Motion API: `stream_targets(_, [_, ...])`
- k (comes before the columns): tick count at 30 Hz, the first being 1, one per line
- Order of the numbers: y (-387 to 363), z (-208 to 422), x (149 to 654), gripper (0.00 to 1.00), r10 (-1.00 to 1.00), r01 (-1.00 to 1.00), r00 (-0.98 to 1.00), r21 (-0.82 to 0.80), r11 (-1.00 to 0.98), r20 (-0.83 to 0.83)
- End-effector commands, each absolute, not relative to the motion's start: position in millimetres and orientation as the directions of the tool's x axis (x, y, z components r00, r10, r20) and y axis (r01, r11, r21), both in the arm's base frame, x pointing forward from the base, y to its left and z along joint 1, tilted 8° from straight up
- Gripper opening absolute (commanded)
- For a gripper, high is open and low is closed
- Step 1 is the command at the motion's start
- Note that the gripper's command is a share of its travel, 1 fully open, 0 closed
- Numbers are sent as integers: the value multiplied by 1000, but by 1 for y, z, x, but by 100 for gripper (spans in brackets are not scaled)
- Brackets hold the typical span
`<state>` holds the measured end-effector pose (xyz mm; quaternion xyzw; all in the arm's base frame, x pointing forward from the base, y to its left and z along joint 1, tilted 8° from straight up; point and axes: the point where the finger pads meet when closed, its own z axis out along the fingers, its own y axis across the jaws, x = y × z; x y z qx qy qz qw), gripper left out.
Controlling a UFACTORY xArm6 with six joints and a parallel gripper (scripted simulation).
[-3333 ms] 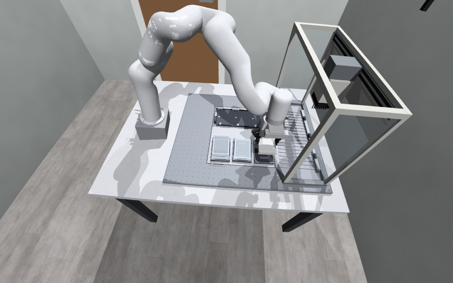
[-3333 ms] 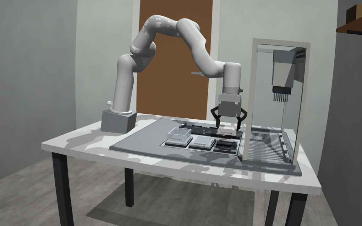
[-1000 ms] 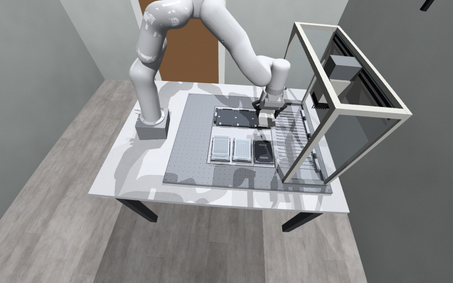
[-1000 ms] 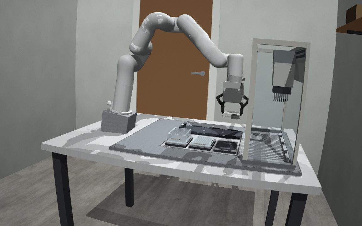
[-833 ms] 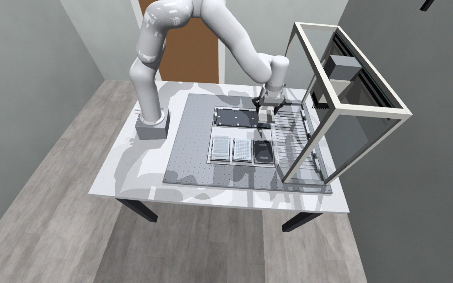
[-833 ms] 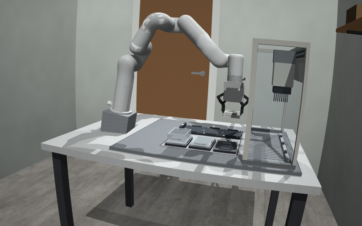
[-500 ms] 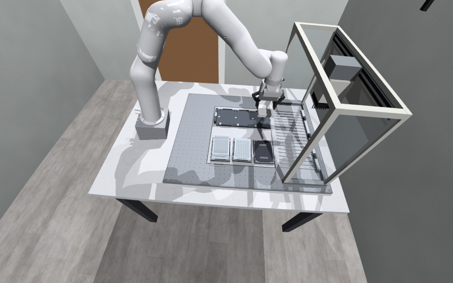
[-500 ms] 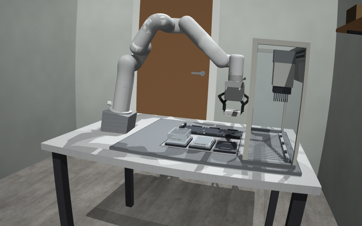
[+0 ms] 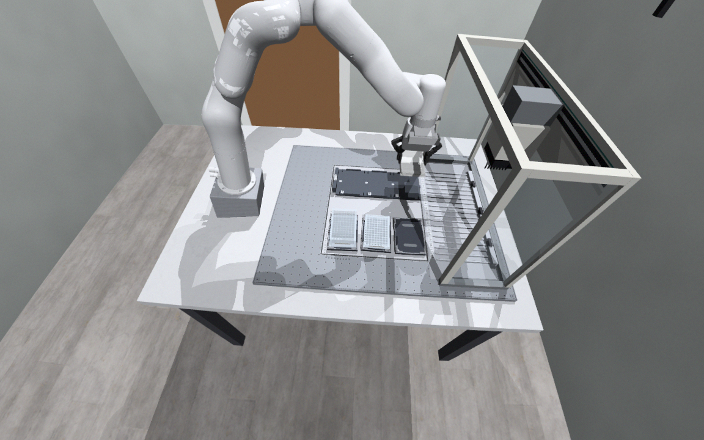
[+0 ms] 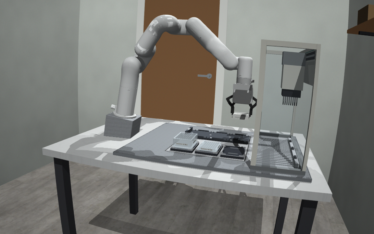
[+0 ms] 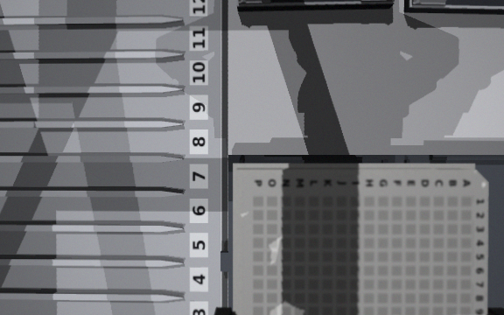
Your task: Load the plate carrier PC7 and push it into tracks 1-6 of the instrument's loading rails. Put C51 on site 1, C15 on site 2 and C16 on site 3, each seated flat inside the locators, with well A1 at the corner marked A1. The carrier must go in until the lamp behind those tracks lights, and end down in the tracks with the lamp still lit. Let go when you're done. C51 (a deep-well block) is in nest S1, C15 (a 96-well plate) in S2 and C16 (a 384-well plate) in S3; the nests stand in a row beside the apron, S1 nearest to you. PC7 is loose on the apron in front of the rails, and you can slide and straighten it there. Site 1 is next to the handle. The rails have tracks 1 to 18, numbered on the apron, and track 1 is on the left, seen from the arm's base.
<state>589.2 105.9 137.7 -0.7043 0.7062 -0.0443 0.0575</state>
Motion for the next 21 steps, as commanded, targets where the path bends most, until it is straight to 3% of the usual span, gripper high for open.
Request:
stream_targets(1, [107,140,591,0,-1000,-989,-1,-149,4,-20])
stream_targets(21, [107,124,593,0,-1000,-989,-1,-149,4,-20])
